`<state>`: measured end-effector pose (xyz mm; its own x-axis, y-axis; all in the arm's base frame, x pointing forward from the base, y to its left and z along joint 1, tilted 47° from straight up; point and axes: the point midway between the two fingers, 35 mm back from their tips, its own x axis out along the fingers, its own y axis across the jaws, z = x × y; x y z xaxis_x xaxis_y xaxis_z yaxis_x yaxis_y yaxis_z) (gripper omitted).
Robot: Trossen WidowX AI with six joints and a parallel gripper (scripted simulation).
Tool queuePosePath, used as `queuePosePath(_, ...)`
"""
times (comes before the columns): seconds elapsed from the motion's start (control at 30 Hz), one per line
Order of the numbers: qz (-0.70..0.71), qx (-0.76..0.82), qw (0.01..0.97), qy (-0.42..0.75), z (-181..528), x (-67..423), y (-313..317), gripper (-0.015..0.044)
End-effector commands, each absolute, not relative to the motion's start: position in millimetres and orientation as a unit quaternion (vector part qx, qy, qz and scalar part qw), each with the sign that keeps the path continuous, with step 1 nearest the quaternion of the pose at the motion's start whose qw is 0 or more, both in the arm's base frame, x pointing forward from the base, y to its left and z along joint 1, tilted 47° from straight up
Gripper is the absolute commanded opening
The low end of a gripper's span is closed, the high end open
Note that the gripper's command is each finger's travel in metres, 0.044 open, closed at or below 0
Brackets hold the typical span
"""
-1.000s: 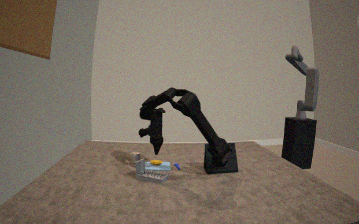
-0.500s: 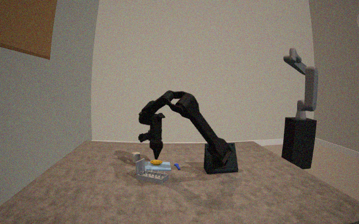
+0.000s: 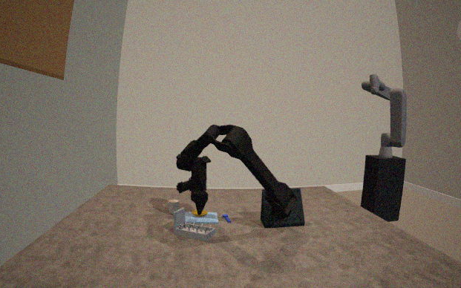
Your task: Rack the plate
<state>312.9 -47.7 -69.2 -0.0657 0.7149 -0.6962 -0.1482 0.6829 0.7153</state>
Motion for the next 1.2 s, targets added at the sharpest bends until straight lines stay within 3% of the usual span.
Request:
queuePosePath(0.0,0.335,0.224,0.642,0.653,-77,309,-39,0.04)
queuePosePath(0.17,0.335,0.224,0.642,0.653,-80,309,-37,0.04)
queuePosePath(0.23,0.335,0.224,0.642,0.653,-80,309,-37,0.0348)
queuePosePath(0.5,0.335,0.224,0.642,0.653,-80,309,-37,0.0347)
queuePosePath(0.9,0.335,0.224,0.642,0.653,-80,309,-37,0.0267)
queuePosePath(1.17,0.333,0.223,0.642,0.653,-64,315,-56,0.0057)
